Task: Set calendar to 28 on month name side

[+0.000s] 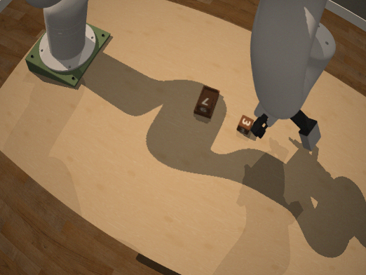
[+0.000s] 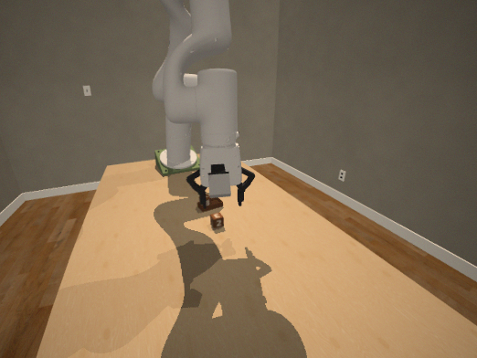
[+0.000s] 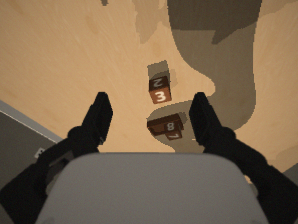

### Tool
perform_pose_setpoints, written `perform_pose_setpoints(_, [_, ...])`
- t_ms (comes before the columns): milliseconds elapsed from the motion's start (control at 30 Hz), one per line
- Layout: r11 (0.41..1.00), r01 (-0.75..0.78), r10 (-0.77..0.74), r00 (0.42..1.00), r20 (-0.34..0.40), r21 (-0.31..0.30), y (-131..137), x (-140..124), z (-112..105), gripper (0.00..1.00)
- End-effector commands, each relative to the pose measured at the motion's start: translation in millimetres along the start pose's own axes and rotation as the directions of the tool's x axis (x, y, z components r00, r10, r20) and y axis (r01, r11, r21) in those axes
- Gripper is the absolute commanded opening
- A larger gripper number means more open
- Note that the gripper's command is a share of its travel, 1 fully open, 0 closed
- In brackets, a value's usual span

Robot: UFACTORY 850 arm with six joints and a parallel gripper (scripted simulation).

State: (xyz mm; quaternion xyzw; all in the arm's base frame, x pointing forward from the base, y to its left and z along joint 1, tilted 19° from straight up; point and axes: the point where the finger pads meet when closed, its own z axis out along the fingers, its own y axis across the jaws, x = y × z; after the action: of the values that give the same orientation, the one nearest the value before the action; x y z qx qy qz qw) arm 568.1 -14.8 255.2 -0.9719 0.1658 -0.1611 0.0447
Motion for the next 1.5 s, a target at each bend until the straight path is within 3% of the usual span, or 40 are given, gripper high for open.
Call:
perform_pose_setpoints(0, [0.985,-0.172,0.172,0.985,-0.009,-0.016,1.8,-5.0,-1.9,1.0])
perform_pose_setpoints(467, [0.888,-0.46,0.46,0.888,-0.013,-0.012,5.9,-15.5,-3.8,1.0])
perform_pose_setpoints(500, [0.848,-0.53,0.53,0.848,-0.014,-0.011,6.9,-18.3,-4.3,1.0])
perform_pose_setpoints(967, [0.612,-0.791,0.791,0.612,-0.016,-0.005,11.7,-30.8,-6.3,1.0])
perform_pose_setpoints(1033, [0.612,-0.791,0.791,0.612,-0.016,-0.005,11.7,-30.8,-6.3,1.0])
perform_pose_setpoints(1100, [0.531,-0.847,0.847,0.531,-0.017,-0.004,13.0,-34.3,-6.9,1.0])
perform_pose_setpoints(1467, [0.323,-0.946,0.946,0.323,-0.017,0.001,16.1,-42.6,-8.1,1.0])
